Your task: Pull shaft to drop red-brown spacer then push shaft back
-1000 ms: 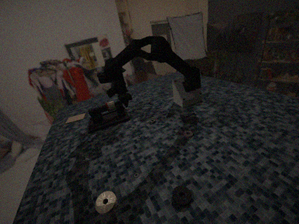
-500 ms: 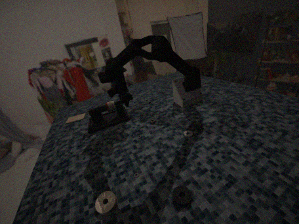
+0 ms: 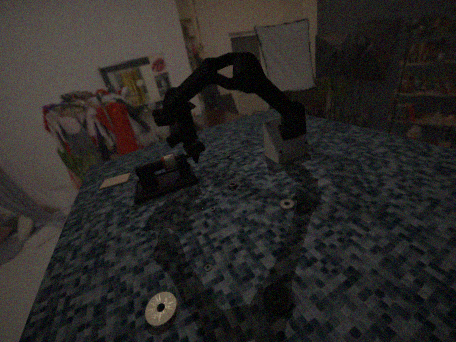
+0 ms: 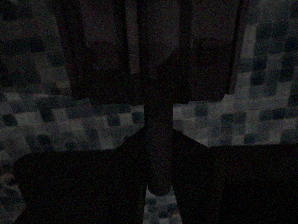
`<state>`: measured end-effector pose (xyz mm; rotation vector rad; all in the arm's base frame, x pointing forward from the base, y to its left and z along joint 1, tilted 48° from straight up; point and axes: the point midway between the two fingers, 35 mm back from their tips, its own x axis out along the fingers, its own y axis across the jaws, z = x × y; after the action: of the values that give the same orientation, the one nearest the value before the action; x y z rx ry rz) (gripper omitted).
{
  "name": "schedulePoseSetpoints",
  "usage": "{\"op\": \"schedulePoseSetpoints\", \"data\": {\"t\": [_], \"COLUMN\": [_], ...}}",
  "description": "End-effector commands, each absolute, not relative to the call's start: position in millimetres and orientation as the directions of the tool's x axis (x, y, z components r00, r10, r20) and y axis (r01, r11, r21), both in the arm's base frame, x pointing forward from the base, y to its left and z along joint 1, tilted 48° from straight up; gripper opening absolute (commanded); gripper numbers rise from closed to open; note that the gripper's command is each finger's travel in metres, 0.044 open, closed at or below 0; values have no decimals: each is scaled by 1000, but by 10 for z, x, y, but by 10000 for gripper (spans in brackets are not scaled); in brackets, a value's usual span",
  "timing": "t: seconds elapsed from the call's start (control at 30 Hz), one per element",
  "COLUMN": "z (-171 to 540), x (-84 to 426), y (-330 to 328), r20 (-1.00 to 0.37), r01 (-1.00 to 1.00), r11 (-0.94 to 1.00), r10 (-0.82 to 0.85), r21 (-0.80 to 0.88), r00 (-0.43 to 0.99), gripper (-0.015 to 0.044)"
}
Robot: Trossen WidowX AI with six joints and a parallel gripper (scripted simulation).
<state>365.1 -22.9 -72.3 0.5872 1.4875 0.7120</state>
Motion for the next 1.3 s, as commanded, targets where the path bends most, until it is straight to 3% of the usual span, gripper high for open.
{"op": "schedulePoseSetpoints", "data": {"t": [0.0,1.27], "z": [-729,-729], "x": [3624,3600], "y": [-235,-237], "r20": [-675,-675], "r01": [-65,-65], "r11": [672,672], "r10": [736,736], "r21": [738,738], "r00": [-47,-47], "gripper": [0,0]}}
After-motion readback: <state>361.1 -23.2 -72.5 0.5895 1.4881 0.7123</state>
